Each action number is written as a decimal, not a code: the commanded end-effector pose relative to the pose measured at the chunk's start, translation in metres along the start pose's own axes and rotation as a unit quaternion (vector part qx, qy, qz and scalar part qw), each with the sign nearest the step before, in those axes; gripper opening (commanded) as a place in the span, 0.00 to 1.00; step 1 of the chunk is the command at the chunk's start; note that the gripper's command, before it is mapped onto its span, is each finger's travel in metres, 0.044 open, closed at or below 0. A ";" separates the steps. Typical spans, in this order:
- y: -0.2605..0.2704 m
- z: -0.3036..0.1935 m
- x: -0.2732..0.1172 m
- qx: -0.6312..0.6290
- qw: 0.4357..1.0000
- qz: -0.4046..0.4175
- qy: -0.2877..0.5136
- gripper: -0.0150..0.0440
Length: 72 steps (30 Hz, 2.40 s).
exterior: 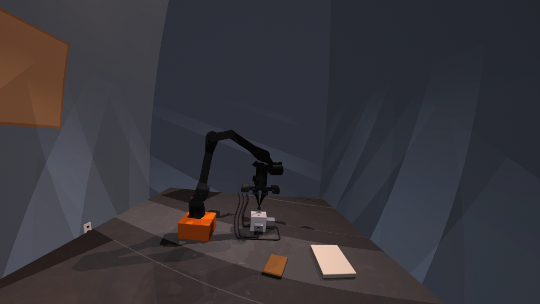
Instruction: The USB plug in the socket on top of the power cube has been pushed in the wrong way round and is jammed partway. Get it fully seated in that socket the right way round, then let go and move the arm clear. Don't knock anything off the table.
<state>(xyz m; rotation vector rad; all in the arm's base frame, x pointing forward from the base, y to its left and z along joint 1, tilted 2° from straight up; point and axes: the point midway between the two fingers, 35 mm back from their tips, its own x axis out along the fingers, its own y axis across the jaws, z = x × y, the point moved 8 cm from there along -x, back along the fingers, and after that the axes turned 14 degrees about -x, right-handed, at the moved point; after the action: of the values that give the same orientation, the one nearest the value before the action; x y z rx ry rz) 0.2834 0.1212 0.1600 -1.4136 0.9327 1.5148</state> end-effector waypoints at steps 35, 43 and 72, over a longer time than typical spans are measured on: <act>0.000 0.000 0.005 -0.003 1.000 0.000 -0.002 0.25; 0.000 0.000 0.006 -0.003 1.000 0.000 -0.002 0.25; 0.000 -0.001 0.009 -0.003 1.000 0.000 -0.002 0.25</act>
<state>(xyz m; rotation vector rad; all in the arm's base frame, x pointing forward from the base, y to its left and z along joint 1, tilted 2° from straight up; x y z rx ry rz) 0.2834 0.1212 0.1513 -1.4137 0.9326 1.5150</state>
